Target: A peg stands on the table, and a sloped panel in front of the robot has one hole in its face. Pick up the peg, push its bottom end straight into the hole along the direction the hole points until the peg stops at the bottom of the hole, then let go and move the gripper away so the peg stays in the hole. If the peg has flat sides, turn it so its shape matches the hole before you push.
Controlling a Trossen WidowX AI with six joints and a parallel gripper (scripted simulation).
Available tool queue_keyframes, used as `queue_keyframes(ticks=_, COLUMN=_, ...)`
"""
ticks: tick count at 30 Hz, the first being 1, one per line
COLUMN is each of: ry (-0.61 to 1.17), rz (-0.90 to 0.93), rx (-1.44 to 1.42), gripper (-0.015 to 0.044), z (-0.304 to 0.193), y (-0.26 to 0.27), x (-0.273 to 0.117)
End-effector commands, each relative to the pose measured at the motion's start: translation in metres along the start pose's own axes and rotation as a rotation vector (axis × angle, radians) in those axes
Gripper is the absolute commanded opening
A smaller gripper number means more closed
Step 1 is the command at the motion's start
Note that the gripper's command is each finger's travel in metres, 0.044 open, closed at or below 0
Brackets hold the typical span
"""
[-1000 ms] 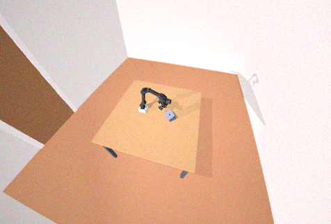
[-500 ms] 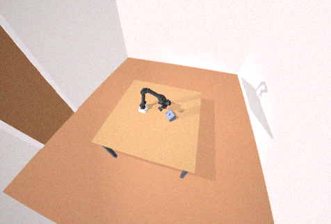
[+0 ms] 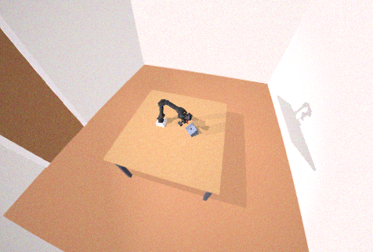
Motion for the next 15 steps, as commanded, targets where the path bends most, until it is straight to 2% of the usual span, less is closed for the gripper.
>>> queue_keyframes(ticks=1, ry=0.009, rz=-0.022, rx=0.006, gripper=0.0000, z=-0.005, y=0.001, x=-0.005)
queue_keyframes(ticks=15, ry=0.025, rz=-0.067, rx=0.050, gripper=0.0000, z=-0.020, y=0.012, x=-0.017)
Point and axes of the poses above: the point midway between the two fingers, 35 mm back from their tips, its own x axis out along the fingers, its own y axis across the jaws, z = x × y, the point moved 9 cm from there along -x, back along the fingers, and after that the axes turned 14 degrees about x, right-handed, at the moved point
